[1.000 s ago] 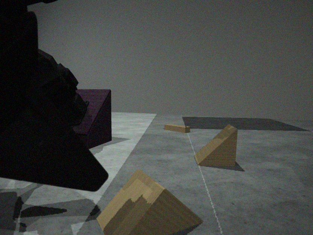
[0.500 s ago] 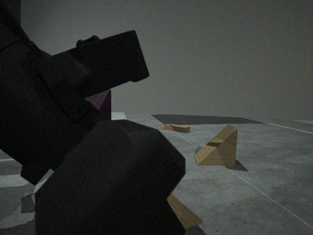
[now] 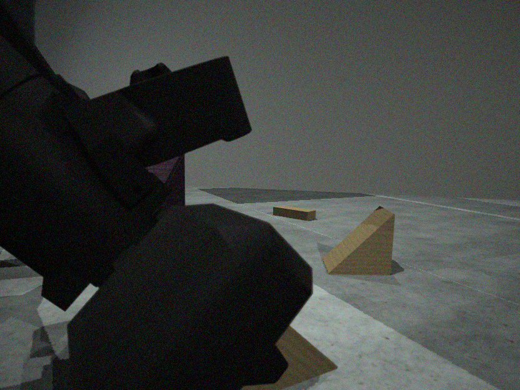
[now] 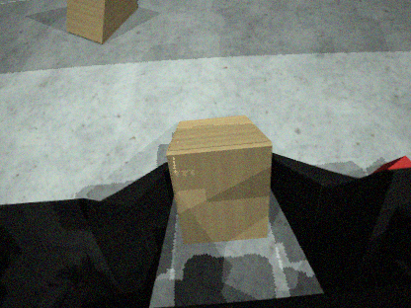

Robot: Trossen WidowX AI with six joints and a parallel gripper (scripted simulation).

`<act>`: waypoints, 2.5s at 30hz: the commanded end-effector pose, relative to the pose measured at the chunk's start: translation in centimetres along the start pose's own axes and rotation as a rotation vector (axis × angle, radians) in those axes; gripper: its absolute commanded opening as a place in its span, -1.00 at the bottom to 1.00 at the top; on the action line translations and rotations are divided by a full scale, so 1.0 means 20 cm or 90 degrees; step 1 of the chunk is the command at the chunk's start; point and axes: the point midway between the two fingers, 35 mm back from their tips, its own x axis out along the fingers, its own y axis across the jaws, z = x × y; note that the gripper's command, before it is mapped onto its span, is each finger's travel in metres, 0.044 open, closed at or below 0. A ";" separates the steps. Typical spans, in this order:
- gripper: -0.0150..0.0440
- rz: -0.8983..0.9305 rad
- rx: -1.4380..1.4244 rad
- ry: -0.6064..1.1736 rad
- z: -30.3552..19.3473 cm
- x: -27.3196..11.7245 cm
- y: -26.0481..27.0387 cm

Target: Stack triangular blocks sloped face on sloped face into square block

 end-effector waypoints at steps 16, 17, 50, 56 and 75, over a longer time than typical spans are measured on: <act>-0.49 0.002 0.000 -0.001 0.10 -0.08 -0.02; -0.49 0.002 0.000 -0.001 0.11 -0.10 -0.02; -0.49 0.057 -0.188 0.052 0.35 -0.30 0.02; -0.49 0.093 -0.299 0.080 0.35 -0.28 0.04; -0.49 0.225 -0.663 0.151 0.36 -0.25 0.06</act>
